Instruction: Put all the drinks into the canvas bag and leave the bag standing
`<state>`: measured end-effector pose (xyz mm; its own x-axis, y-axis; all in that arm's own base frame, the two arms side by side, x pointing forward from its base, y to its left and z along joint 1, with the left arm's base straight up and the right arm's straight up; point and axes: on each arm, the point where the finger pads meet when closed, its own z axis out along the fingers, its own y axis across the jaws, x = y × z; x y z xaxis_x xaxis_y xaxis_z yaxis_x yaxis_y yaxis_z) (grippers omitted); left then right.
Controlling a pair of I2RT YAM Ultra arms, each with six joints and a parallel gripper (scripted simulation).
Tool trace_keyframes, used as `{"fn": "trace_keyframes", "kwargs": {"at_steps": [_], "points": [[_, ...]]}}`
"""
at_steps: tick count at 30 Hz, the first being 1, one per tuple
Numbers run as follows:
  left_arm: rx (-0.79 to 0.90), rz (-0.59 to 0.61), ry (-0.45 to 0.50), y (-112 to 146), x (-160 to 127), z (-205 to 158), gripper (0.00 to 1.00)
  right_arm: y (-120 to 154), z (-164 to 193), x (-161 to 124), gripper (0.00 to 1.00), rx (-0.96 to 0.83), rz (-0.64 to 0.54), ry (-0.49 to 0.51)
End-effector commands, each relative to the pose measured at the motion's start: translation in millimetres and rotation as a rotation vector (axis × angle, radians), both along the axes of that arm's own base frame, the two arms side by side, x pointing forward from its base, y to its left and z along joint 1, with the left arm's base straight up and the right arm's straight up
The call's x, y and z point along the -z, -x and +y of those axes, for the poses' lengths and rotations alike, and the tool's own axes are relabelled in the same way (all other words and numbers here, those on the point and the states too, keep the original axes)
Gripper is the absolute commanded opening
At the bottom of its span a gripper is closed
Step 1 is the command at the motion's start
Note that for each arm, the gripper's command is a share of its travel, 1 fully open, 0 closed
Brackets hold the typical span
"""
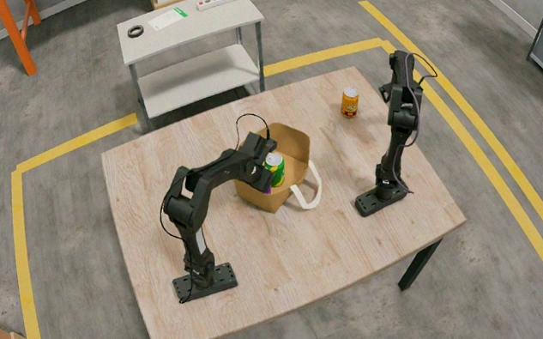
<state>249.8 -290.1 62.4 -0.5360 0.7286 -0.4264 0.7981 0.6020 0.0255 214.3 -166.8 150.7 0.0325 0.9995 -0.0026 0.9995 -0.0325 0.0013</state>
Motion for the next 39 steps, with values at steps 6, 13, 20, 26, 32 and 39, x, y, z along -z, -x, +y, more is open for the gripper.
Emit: {"fn": "trace_keyframes", "kwargs": {"at_steps": [6,13,20,26,32,39], "points": [[-0.005,-0.092,0.104,-22.5,-37.2,-26.1,0.70,-3.3,-7.0,-3.7,1.00,0.008,0.001,0.016],[-0.004,-0.103,0.117,-22.7,-43.5,-27.3,0.70,-3.3,-7.0,-3.7,1.00,0.008,0.001,0.016],[-0.004,-0.100,0.113,-23.3,-38.1,-27.9,0.70,-3.3,-7.0,-3.7,1.00,0.008,0.001,0.016],[-0.004,-0.067,0.074,-13.0,-10.3,-15.9,0.70,-3.3,-7.0,-3.7,1.00,0.008,0.001,0.016],[-0.004,-0.085,0.096,-18.3,-16.2,-22.1,0.70,-3.3,-7.0,-3.7,1.00,0.008,0.001,0.016],[-0.004,-0.061,0.069,-11.1,1.9,-14.0,0.70,-3.3,-7.0,-3.7,1.00,0.008,0.001,0.016]]}}
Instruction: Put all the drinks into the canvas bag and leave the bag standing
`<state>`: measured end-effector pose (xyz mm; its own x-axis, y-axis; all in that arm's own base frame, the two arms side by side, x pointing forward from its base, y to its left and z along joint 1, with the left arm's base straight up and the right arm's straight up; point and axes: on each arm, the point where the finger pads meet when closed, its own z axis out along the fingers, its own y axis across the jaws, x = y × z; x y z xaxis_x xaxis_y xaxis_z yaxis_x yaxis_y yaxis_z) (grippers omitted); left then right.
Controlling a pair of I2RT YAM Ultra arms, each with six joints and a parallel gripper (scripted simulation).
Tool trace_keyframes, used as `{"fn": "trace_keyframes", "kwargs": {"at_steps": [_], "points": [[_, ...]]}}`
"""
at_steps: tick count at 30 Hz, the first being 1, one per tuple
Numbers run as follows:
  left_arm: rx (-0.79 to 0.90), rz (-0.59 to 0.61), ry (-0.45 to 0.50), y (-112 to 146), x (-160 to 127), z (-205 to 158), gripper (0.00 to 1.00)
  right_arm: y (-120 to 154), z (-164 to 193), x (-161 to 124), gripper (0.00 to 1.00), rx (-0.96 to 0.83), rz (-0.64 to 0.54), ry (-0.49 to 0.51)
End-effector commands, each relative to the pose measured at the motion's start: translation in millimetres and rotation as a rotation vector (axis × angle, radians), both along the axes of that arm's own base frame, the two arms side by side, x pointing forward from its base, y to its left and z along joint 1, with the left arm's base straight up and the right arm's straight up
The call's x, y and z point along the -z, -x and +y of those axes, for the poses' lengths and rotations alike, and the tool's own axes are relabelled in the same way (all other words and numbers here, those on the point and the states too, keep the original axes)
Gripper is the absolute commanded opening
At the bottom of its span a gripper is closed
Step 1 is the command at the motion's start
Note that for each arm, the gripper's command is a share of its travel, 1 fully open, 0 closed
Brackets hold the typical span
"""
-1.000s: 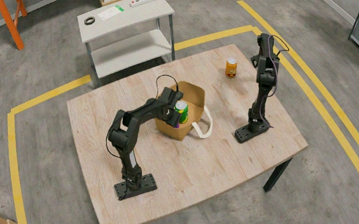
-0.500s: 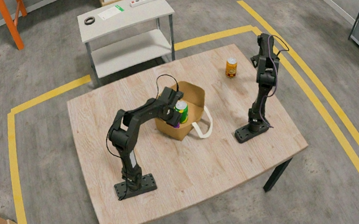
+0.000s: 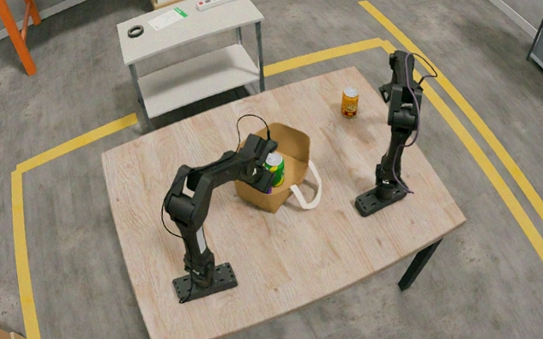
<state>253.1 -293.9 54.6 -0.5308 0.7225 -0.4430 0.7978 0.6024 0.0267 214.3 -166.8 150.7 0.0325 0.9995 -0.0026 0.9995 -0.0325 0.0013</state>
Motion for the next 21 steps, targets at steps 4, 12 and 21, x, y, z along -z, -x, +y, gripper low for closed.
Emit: {"fn": "trace_keyframes", "kwargs": {"at_steps": [4,12,21], "points": [[-0.004,-0.078,0.090,-15.3,-22.3,-19.1,0.70,-3.3,-7.0,-3.7,1.00,0.008,0.001,0.016],[-0.004,-0.042,0.048,-7.6,3.0,-10.0,0.70,-3.3,-7.0,-3.7,1.00,0.008,0.001,0.016],[-0.003,-0.081,0.095,-15.8,-18.8,-19.7,0.70,-3.3,-7.0,-3.7,1.00,0.008,0.001,0.016]]}}
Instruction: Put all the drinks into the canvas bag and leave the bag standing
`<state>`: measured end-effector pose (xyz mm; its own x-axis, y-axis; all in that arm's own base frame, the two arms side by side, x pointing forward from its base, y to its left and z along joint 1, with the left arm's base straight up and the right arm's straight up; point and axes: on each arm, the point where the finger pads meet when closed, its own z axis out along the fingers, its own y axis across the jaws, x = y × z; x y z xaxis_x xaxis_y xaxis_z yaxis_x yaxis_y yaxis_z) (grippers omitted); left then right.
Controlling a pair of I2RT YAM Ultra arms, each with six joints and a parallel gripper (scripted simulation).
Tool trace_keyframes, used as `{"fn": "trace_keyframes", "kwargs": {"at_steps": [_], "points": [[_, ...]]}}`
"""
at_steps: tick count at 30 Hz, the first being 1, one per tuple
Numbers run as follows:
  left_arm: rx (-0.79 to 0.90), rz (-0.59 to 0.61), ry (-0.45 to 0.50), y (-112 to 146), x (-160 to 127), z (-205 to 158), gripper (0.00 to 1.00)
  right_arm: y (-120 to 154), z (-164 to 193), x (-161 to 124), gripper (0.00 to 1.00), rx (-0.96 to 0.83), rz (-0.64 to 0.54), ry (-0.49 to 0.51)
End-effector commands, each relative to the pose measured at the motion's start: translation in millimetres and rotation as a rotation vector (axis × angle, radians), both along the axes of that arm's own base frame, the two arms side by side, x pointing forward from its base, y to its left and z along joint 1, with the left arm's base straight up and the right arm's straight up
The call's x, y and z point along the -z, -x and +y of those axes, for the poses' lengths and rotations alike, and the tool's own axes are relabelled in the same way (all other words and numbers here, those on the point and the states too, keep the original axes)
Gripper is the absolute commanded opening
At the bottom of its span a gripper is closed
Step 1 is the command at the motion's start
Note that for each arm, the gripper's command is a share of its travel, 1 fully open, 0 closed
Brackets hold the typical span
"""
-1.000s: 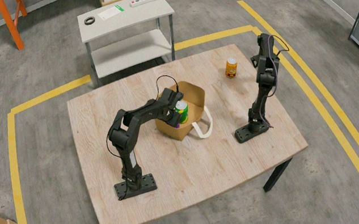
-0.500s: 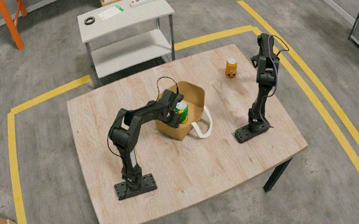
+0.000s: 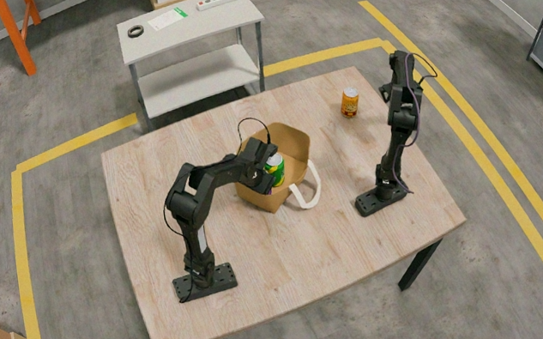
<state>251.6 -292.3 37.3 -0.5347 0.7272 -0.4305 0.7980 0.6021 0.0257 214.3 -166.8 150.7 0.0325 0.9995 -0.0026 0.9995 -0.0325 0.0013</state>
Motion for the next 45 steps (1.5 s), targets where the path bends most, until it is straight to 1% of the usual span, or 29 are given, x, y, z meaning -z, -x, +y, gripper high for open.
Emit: {"fn": "trace_keyframes", "kwargs": {"at_steps": [1,2,18,19,36,37,39,43,44,45], "points": [[0.009,-0.100,0.105,-16.7,-38.6,-21.2,0.70,-3.3,-7.0,-3.7,1.00,0.008,0.001,0.016],[0.001,-0.090,0.104,-14.5,-35.5,-19.1,0.84,-3.3,-7.0,-3.7,1.00,0.008,0.001,0.016],[0.001,-0.091,0.106,-14.4,-36.3,-19.2,0.84,-3.3,-7.0,-3.7,1.00,0.008,0.001,0.016],[0.001,-0.091,0.106,-14.4,-36.3,-19.2,0.86,-3.3,-7.0,-3.7,1.00,0.008,0.001,0.016],[0.001,-0.090,0.105,-14.4,-36.2,-19.1,0.86,-3.3,-7.0,-3.7,1.00,0.008,0.001,0.016],[0.001,-0.068,0.079,-10.6,-42.7,-14.8,0.86,-3.3,-7.0,-3.7,1.00,0.008,0.001,0.016],[0.001,-0.063,0.074,-9.4,-46.9,-13.5,0.86,-3.3,-7.0,-3.7,1.00,0.008,0.001,0.016],[0.001,-0.073,0.086,-11.0,-64.2,-15.4,0.86,-3.3,-7.0,-3.7,1.00,0.008,0.001,0.016],[0.001,-0.096,0.112,-15.8,-68.1,-20.8,0.86,-3.3,-7.0,-3.7,1.00,0.008,0.001,0.016],[0.001,-0.096,0.112,-15.8,-68.1,-20.8,0.86,-3.3,-7.0,-3.7,1.00,0.008,0.001,0.016]]}}
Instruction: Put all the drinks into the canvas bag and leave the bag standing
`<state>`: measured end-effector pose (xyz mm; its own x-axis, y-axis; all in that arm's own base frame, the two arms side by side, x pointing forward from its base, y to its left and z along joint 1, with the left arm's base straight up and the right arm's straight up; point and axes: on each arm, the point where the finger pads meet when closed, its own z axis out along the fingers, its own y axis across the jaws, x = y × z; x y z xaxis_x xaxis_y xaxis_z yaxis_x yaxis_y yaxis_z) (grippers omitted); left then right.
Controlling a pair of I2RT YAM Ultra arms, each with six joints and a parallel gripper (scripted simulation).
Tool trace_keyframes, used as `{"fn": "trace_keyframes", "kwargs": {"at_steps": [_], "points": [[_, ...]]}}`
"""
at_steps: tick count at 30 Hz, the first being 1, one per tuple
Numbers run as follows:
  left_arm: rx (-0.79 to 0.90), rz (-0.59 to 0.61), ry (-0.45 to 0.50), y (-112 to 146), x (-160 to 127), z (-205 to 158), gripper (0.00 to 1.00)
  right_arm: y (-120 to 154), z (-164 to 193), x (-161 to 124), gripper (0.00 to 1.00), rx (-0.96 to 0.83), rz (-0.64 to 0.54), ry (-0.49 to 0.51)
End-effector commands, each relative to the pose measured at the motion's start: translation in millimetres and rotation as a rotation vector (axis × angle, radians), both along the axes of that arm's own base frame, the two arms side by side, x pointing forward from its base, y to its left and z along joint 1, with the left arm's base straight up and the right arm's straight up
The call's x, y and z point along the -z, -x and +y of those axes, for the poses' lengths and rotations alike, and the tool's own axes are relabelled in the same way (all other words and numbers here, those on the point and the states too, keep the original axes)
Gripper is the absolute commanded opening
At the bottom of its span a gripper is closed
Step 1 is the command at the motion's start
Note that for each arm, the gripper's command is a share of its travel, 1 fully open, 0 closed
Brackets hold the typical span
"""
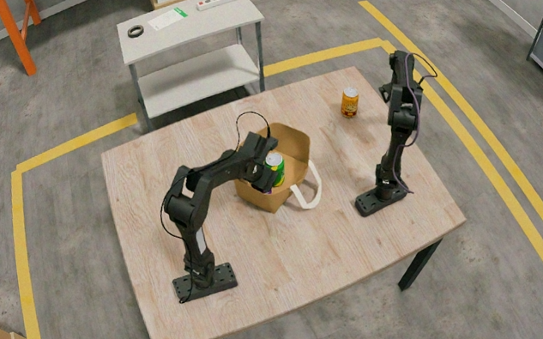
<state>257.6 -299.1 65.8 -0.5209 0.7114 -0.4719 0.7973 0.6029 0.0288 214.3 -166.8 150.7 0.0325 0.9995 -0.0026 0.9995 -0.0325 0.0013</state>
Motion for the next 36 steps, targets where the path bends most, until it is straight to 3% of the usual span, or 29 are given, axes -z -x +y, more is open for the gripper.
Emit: {"fn": "trace_keyframes", "kwargs": {"at_steps": [1,19,33,35,36], "points": [[0.001,-0.065,0.077,-9.9,-39.5,-14.0,0.86,-3.3,-7.0,-3.7,1.00,0.008,0.001,0.016],[-0.001,-0.038,0.047,-2.5,-86.8,-4.4,0.86,-3.3,-7.0,-3.7,1.00,0.008,0.001,0.016],[-0.005,-0.065,0.081,-5.1,-134.1,-7.1,0.86,-3.3,-7.0,-3.7,1.00,0.008,0.001,0.016],[-0.005,-0.065,0.081,-5.1,-134.1,-7.1,0.86,-3.3,-7.0,-3.7,1.00,0.008,0.001,0.016],[-0.004,-0.026,0.035,-1.5,-125.7,-2.6,0.86,-3.3,-7.0,-3.7,1.00,0.008,0.001,0.016]]}}
